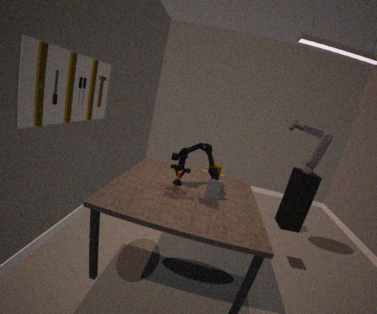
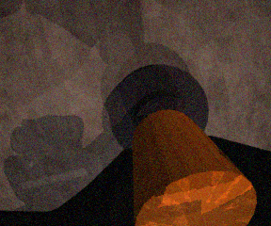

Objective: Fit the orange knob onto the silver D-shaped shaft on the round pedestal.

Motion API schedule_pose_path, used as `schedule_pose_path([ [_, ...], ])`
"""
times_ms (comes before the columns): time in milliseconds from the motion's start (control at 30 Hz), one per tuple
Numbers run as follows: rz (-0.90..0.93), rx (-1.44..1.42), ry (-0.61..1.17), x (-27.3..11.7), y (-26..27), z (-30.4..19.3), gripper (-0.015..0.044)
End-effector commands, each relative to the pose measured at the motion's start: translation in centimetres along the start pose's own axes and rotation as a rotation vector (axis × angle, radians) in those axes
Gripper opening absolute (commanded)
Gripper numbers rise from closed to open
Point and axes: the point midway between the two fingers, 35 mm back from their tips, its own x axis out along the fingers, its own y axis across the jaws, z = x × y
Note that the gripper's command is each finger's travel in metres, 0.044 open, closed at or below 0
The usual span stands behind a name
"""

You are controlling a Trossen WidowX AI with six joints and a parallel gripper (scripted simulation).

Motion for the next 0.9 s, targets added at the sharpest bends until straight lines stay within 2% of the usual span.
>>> schedule_pose_path([
  [0, -0.005, -0.109, -0.002, -0.23, -0.25, 0.03, 0.0000],
  [867, -0.005, -0.120, -0.002, -0.19, -0.40, 0.17, 0.0000],
])
